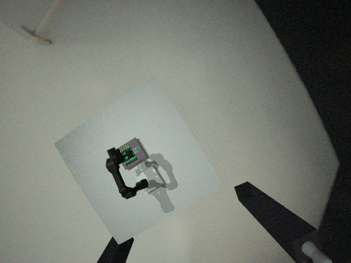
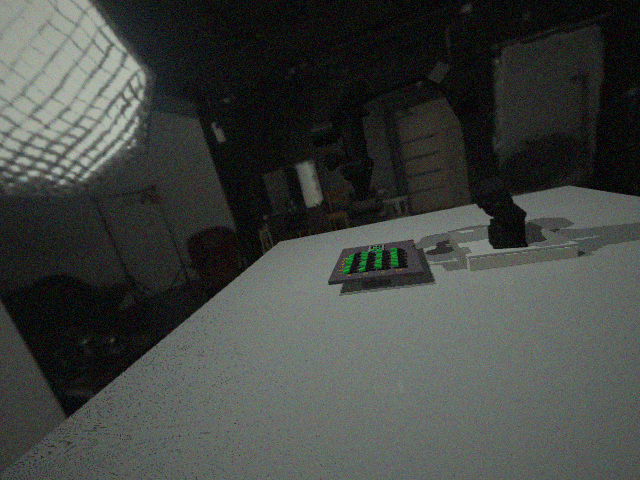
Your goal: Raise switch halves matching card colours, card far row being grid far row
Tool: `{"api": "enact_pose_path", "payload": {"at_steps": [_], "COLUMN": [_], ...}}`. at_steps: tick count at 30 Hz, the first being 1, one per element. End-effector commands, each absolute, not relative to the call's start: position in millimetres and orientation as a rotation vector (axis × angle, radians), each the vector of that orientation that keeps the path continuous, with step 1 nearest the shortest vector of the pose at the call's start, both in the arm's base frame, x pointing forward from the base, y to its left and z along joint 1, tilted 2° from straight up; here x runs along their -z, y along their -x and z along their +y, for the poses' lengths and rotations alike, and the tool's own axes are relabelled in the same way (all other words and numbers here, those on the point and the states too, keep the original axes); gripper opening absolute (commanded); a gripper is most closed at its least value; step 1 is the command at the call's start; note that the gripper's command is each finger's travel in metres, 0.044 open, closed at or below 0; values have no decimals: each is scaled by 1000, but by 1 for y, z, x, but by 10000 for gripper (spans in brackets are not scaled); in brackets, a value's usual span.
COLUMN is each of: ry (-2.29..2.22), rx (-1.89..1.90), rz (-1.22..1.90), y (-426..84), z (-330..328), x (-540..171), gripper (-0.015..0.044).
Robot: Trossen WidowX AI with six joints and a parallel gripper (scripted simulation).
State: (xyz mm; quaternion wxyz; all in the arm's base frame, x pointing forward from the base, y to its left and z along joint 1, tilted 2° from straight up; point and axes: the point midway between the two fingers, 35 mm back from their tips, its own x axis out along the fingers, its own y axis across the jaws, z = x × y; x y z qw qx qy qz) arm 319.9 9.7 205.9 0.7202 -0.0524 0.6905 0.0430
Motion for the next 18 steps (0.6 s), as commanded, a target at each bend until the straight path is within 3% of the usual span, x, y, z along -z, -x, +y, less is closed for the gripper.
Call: {"api": "enact_pose_path", "payload": {"at_steps": [1,8,15,18], "ry": [117,140,141,139], "rx": [-97,-148,-151,-152], "rz": [1526,1525,1519,1501], "y": [-322,-352,-353,-353], "z": [12,96,101,101], "x": [-203,-119,-106,-81], "gripper": [374,190,6,0]}}
